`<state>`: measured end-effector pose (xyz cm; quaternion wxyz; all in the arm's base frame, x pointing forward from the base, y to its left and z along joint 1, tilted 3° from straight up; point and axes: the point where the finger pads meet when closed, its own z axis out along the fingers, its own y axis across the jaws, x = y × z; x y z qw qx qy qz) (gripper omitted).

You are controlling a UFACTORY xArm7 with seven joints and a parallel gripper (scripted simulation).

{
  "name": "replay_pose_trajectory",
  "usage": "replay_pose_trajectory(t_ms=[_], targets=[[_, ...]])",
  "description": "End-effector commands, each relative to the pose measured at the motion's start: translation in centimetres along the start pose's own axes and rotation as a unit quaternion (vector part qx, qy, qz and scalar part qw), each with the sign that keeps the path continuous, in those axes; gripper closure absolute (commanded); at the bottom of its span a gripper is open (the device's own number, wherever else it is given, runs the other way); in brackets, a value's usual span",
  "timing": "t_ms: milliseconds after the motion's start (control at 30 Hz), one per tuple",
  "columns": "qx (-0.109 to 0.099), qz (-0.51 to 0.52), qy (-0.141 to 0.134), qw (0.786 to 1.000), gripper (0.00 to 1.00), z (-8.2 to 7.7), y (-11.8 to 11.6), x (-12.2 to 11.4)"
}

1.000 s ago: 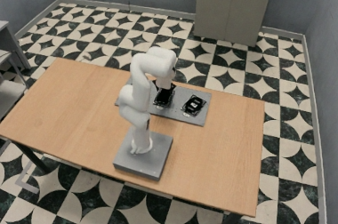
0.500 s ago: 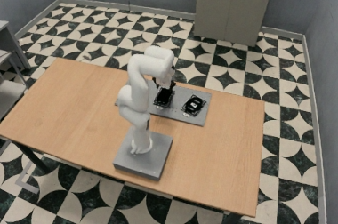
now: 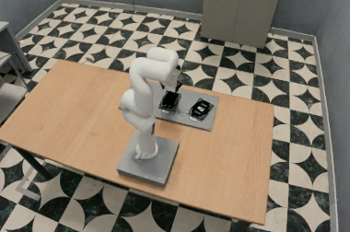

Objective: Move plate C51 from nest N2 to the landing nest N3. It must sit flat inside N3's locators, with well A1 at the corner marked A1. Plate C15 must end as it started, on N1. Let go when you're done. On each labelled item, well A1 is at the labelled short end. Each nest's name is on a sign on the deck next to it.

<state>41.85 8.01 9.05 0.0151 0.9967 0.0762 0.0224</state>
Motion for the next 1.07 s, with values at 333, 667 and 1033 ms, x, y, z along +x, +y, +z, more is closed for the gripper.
replay_pose_trajectory(t_ms=[333,667,1033], targets=[[0.0,0.0,0.002,1.0,0.0,-1.04,0.0,0.16],[0.0,0.0,0.002,1.0,0.0,-1.04,0.0,0.16],[0.0,0.0,0.002,1.0,0.0,-1.05,0.0,0.16]])
